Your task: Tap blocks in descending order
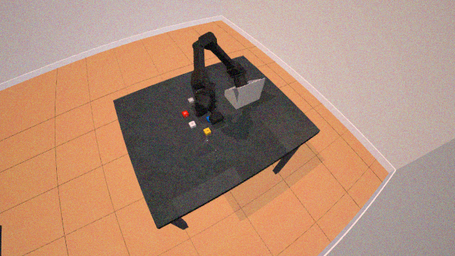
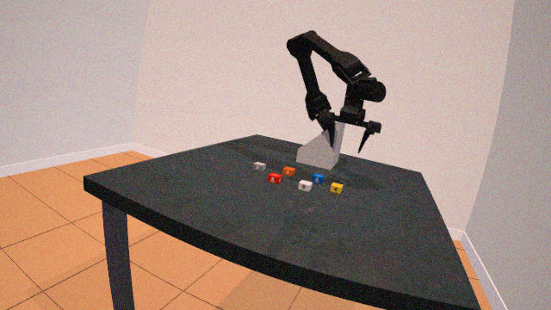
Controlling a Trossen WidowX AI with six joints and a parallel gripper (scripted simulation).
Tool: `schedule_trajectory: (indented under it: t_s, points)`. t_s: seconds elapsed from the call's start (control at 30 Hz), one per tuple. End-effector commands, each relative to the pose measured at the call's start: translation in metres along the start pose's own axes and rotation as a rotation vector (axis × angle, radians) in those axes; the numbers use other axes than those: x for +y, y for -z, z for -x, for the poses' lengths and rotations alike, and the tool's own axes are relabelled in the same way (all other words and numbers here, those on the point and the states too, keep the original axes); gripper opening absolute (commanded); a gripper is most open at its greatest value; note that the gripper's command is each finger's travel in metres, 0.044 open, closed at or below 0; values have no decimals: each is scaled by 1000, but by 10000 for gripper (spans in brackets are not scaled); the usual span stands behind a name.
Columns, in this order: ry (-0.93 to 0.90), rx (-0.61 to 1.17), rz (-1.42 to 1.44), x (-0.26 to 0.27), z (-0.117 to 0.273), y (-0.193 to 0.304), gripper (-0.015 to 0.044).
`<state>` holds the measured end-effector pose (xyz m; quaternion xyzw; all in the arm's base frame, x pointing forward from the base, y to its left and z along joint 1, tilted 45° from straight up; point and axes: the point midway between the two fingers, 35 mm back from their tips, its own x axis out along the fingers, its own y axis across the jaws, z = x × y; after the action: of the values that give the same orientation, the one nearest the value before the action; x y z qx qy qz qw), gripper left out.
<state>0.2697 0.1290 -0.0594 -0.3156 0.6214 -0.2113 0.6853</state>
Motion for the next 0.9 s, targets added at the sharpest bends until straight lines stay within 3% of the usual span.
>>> schedule_trajectory:
  t_s: [0.0, 0.3, 0.53, 0.87]
  points:
    - [-3, 2, -7, 1, 1, -1, 400]
    - [-3, 2, -7, -1, 1, -3, 400]
    - [2, 0, -8, -77, 0, -66, 400]
    - [2, 0, -8, -77, 0, -66, 400]
